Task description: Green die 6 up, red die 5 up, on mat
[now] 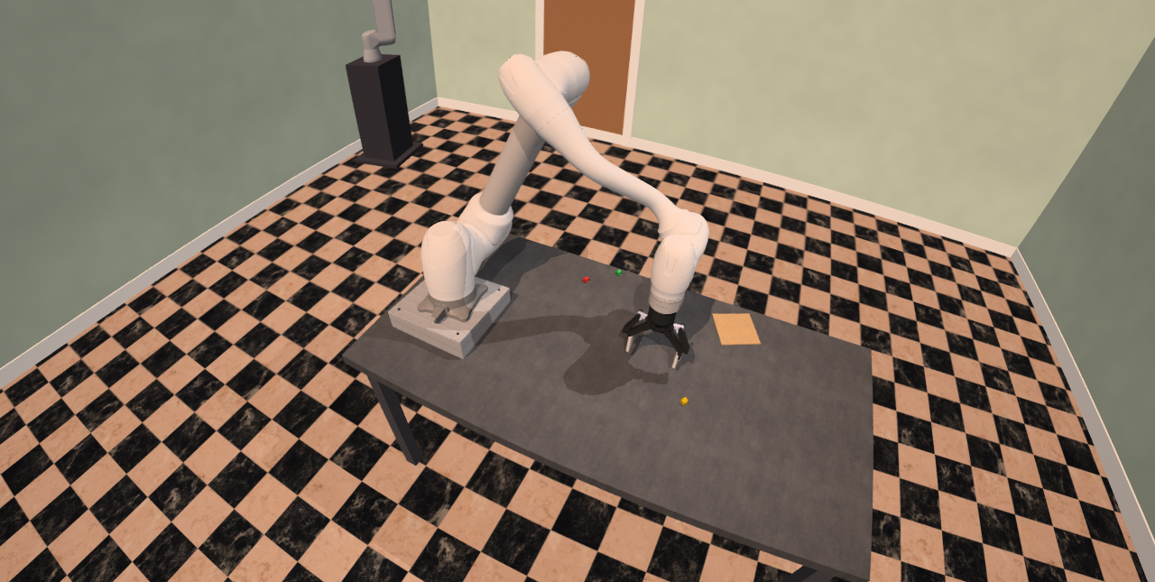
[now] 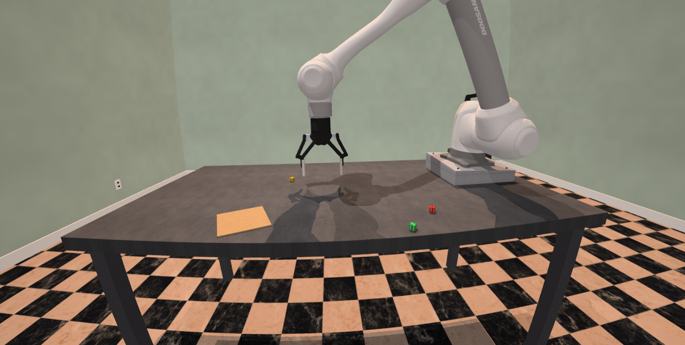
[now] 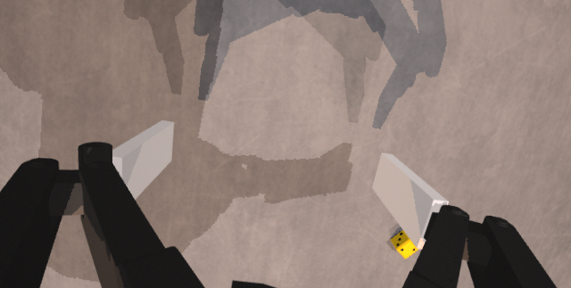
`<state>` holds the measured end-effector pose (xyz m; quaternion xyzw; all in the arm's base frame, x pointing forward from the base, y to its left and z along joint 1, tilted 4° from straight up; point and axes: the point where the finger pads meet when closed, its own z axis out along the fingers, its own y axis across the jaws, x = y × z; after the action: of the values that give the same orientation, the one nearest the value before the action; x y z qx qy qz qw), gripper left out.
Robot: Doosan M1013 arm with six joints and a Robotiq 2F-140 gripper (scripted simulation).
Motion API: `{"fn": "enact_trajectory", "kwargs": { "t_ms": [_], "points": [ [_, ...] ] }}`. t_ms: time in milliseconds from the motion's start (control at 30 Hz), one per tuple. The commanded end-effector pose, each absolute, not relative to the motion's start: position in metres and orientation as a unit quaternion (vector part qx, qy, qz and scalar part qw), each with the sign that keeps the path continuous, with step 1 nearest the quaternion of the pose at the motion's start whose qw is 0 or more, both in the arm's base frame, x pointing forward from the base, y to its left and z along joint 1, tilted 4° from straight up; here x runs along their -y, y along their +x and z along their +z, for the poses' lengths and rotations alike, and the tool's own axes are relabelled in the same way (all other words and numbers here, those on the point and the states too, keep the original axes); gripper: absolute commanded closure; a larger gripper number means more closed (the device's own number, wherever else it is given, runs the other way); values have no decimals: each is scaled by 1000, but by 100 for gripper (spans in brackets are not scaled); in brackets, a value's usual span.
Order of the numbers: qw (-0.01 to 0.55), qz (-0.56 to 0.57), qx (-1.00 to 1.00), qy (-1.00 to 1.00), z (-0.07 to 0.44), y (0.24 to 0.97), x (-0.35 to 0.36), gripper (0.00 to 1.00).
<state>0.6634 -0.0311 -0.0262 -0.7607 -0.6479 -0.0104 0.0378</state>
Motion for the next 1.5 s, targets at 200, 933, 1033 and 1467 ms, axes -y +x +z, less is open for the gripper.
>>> {"fn": "enact_trajectory", "kwargs": {
  "t_ms": [200, 933, 1033, 1467],
  "points": [
    [37, -14, 645, -763, -18, 603, -37, 0],
    [37, -14, 645, -763, -5, 479, -169, 0],
    [37, -14, 645, -763, -4, 464, -184, 0],
    [37, -14, 645, -763, 1, 421, -230, 0]
  ]
}}
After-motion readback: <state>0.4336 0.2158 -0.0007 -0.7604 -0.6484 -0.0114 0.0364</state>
